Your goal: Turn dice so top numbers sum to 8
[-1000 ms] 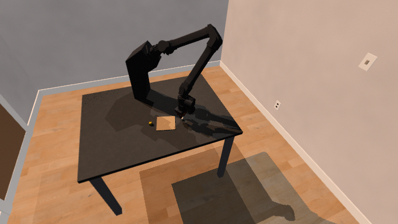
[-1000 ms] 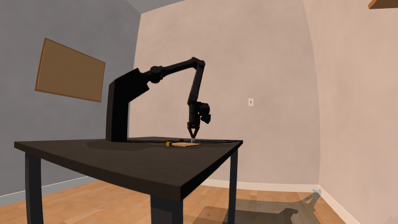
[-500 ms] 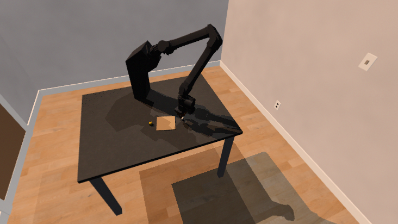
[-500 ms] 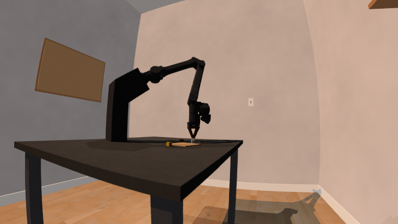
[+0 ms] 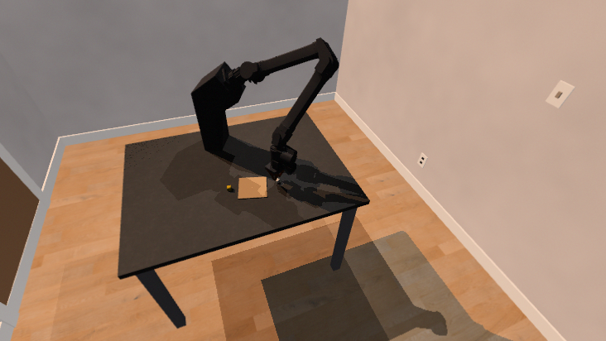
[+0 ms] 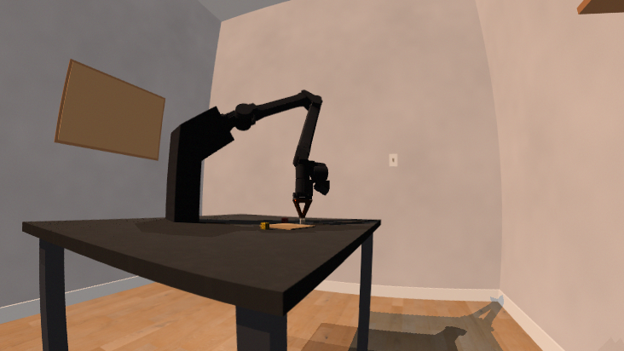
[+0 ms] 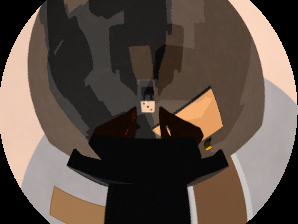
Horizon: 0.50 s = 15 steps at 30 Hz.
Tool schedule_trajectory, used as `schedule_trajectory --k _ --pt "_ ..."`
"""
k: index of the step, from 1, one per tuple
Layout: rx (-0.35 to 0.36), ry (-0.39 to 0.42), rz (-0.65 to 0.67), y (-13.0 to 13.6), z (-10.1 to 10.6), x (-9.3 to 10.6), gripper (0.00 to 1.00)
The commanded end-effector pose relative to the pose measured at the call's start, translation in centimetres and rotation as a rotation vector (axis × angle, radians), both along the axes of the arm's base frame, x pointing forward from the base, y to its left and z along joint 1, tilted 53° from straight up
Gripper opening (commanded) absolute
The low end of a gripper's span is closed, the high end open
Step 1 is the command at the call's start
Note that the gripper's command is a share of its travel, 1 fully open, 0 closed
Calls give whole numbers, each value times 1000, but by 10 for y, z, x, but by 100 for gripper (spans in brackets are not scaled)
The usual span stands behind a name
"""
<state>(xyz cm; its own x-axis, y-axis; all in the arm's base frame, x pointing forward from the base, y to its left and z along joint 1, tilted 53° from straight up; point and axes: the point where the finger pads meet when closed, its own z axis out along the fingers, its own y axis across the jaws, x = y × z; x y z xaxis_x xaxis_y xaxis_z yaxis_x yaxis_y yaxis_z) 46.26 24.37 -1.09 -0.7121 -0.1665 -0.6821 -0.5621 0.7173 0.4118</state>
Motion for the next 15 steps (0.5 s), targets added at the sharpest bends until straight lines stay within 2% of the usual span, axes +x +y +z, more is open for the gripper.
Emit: schedule_trajectory --k 1,12,15 --pt "7 -5 11 13 -2 2 34" --pt "7 -2 11 23 -12 7 34" --pt "7 -14 16 24 -7 8 34"
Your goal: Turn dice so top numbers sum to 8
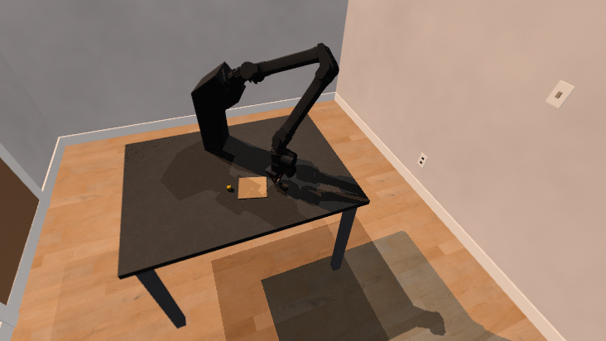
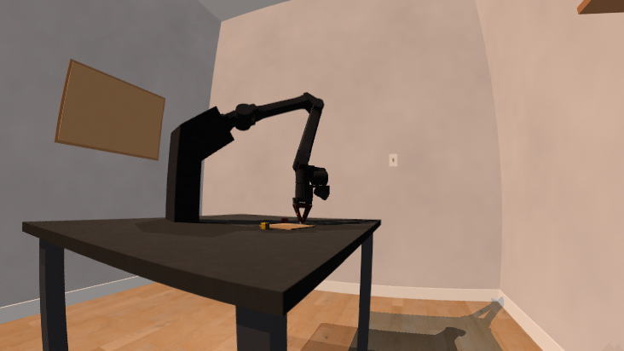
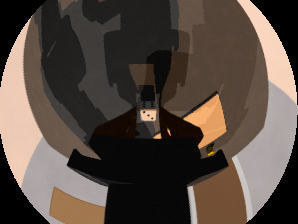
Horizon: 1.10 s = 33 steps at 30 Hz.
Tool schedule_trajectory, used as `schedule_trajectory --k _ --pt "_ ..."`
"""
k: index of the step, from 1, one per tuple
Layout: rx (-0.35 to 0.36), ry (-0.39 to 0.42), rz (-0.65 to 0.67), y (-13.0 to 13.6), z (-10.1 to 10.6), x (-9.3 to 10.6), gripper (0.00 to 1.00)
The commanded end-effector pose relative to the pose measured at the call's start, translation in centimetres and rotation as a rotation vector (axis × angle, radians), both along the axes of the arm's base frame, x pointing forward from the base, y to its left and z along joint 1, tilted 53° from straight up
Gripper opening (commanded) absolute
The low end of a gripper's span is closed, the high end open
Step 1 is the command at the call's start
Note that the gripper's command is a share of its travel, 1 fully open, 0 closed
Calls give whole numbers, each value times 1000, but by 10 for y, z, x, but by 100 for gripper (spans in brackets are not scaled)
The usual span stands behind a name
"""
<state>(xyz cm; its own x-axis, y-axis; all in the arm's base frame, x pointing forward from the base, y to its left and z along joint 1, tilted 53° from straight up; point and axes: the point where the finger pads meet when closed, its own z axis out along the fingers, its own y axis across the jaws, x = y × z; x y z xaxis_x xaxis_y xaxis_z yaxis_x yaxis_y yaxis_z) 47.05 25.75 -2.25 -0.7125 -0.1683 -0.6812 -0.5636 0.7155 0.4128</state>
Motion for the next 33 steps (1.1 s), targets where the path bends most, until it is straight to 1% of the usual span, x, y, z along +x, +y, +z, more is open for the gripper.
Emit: schedule_trajectory --k 1,3,33 --pt "6 -13 12 10 3 1 34" --pt "4 -6 11 10 -1 0 34" --pt "4 -3 12 10 -1 -2 34"
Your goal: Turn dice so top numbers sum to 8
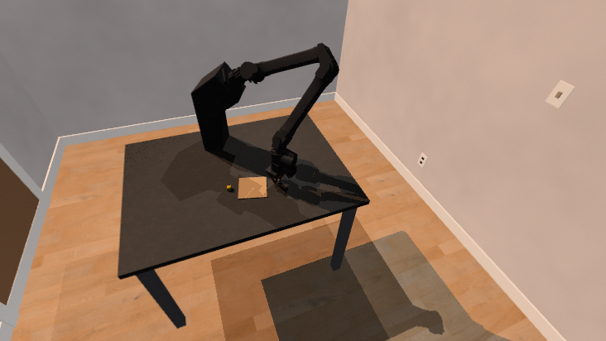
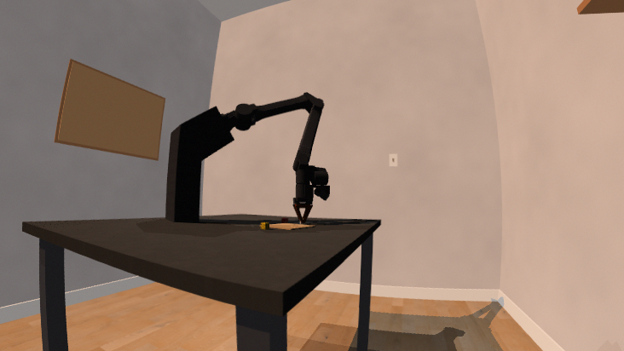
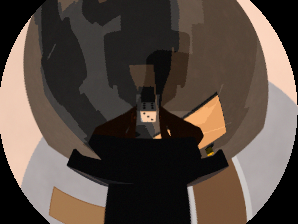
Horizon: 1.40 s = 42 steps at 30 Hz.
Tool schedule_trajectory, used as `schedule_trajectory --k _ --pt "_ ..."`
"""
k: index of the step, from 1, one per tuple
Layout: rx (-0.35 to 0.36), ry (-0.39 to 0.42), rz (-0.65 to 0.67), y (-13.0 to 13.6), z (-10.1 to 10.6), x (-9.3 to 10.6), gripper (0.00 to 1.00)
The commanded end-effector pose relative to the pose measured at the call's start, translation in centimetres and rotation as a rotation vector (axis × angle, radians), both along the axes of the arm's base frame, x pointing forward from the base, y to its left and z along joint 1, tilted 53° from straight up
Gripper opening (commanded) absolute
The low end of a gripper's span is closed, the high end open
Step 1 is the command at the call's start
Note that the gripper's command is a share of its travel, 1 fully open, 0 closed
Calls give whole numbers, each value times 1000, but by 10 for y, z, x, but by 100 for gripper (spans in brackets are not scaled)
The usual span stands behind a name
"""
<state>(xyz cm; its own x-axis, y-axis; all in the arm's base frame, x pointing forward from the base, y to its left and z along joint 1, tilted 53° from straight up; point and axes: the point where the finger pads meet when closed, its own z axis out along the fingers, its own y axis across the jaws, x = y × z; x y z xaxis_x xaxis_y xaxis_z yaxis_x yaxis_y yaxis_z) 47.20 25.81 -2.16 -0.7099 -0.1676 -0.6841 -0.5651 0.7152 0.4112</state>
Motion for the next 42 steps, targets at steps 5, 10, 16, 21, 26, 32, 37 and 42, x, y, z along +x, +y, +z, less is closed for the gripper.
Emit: schedule_trajectory --k 5,10,16,21,26,32,37,42 --pt "3 1 12 9 -2 -3 34" --pt "3 0 12 9 -2 -3 15" --pt "3 0 12 9 -2 -3 15" --pt "3 0 12 9 -2 -3 15" --pt "3 0 12 9 -2 -3 15" --pt "3 0 12 9 -2 -3 15" --pt "3 0 12 9 -2 -3 15" --pt "3 -2 14 8 1 -4 15"
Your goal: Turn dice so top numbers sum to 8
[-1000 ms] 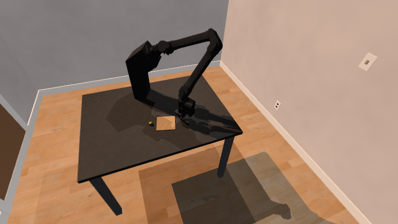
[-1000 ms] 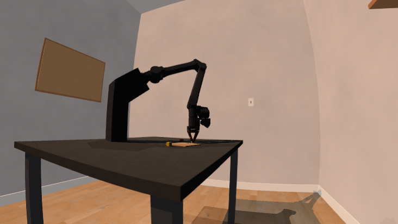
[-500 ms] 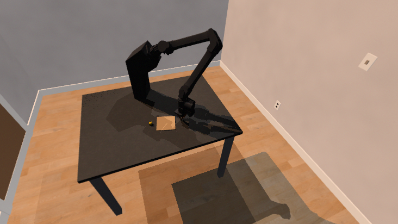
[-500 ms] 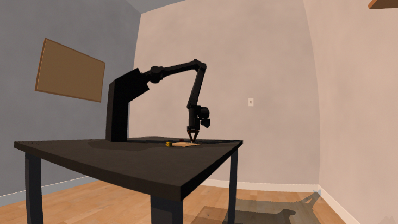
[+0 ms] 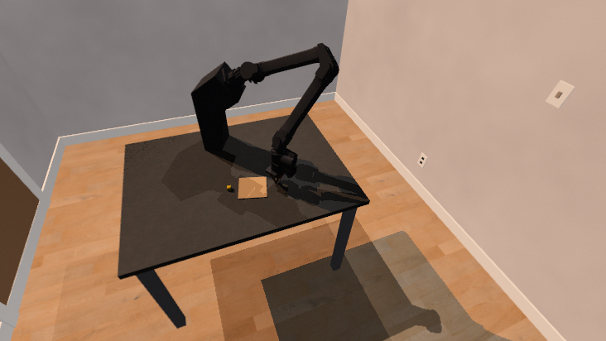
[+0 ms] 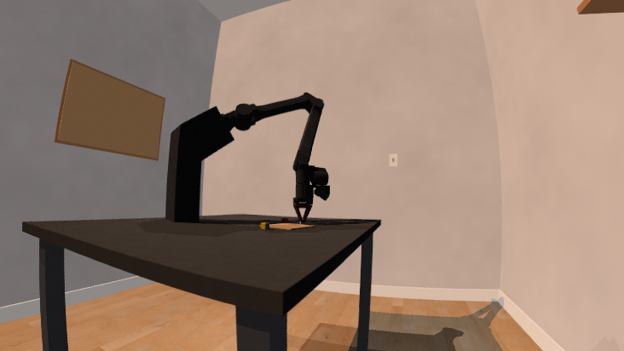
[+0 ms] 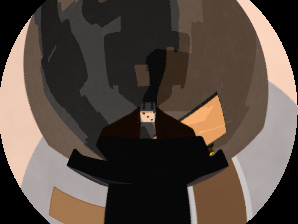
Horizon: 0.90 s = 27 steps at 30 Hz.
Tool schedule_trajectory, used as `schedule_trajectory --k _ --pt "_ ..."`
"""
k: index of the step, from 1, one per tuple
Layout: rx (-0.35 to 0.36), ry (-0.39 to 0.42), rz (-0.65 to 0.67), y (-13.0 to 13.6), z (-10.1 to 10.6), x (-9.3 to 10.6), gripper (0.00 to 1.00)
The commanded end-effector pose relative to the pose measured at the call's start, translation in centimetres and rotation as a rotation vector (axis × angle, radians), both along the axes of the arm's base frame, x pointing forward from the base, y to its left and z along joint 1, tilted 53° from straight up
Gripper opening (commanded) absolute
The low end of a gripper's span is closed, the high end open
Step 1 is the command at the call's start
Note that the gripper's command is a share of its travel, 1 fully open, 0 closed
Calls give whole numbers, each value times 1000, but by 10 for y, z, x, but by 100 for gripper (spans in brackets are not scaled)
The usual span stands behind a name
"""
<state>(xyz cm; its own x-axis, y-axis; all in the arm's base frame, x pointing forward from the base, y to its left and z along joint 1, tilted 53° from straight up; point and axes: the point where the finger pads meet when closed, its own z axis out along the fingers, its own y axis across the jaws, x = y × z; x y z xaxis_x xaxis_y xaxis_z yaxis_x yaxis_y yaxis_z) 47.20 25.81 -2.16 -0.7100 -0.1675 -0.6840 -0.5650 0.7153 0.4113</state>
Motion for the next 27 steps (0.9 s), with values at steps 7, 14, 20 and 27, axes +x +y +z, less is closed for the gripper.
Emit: schedule_trajectory --k 7,14,20,27 --pt "-3 -5 -7 -27 22 -15 15" --pt "-2 -9 -7 -52 45 -30 15" --pt "-1 -12 -6 -72 64 -42 15" --pt "-6 3 21 -61 55 -47 15"
